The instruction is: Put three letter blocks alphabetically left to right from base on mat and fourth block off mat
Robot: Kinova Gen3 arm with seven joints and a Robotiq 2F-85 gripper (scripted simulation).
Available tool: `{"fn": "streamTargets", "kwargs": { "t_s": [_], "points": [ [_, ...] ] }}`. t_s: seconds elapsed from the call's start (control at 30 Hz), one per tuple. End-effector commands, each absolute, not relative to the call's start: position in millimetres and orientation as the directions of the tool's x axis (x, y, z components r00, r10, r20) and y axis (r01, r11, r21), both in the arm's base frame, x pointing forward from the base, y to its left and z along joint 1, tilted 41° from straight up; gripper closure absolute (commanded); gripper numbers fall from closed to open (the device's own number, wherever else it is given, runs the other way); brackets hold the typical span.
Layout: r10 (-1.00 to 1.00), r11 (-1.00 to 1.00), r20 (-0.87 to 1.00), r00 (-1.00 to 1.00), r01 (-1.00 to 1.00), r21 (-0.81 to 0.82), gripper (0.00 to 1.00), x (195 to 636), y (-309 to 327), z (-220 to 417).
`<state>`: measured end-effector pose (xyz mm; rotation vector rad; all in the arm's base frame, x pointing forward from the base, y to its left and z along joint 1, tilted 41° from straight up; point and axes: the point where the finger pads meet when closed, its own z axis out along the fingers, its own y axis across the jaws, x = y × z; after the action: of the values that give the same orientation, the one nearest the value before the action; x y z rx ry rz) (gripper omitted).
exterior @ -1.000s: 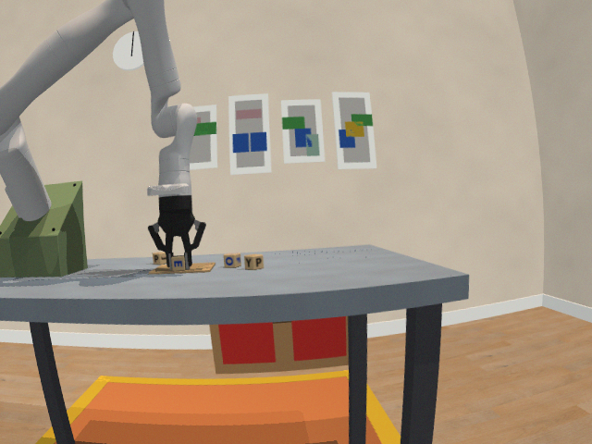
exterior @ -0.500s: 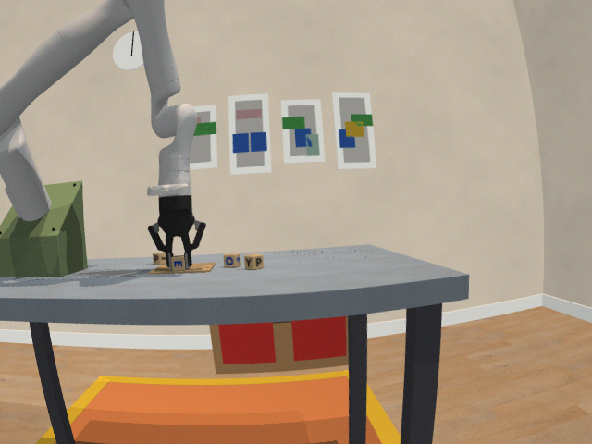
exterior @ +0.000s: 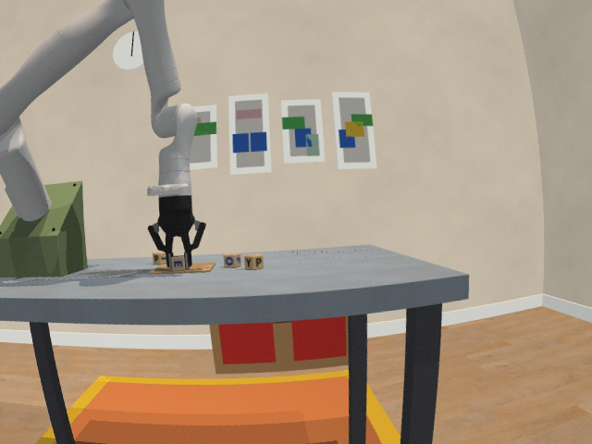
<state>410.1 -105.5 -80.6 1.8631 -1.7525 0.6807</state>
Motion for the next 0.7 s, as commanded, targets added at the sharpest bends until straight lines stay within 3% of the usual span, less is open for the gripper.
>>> {"fn": "streamTargets", "kwargs": {
  "t_s": [0.0,0.2,0.67],
  "points": [
    [-0.755,-0.057,0.654,0.052,-0.998,0.013,0.74,410.6,-104.8,-80.3],
    [-0.755,-0.057,0.654,0.052,-0.998,0.013,0.74,410.6,-104.8,-80.3],
    [-0.755,-0.057,0.654,0.052,-0.998,0.013,0.54,410.6,-104.8,-80.3]
  ]
}}
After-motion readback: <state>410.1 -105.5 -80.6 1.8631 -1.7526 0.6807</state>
